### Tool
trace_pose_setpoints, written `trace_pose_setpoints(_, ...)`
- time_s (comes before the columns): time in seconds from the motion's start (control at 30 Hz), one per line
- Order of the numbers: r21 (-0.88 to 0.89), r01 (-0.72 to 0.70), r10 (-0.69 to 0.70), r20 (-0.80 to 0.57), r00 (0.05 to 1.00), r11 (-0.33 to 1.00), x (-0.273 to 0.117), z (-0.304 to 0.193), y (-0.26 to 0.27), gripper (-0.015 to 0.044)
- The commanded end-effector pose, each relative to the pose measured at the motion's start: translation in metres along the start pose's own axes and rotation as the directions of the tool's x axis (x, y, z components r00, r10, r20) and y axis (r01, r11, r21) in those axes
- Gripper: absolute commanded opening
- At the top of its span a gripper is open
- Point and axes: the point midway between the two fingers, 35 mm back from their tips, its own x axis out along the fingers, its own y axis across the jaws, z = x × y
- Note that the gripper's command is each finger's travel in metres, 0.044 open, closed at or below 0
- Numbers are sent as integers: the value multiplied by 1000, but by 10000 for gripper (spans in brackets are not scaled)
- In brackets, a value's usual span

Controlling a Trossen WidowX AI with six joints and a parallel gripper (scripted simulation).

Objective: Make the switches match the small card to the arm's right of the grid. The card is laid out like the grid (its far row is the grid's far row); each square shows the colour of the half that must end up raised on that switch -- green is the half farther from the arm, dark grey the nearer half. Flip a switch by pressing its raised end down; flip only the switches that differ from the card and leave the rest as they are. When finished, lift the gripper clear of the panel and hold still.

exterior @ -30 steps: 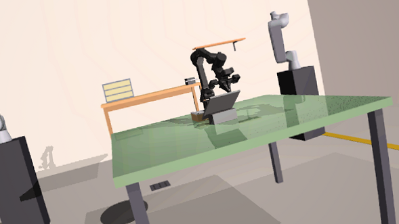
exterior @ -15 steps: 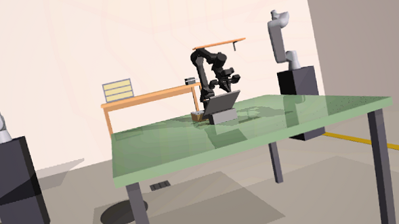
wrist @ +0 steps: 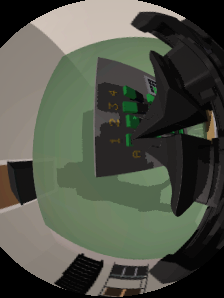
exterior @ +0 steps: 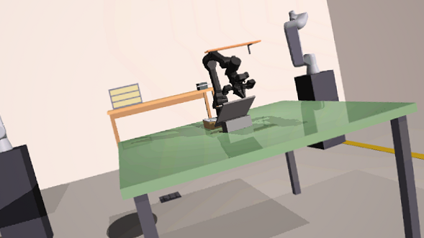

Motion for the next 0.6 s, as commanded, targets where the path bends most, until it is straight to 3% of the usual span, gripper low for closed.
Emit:
trace_pose_setpoints(0.0, 5, 4, -4, -1, 1000, 1000, 1, 0, -1, 0)
trace_pose_setpoints(0.23, 0, 0, 0, -1, 1000, 1000, -2, 0, 0, 0)
trace_pose_setpoints(0.4, 5, 4, -4, 21, 1000, 1000, -60, -2, 0, 0)
trace_pose_setpoints(0.57, 5, 4, -4, 22, 1000, 1000, -63, -3, 0, 0)
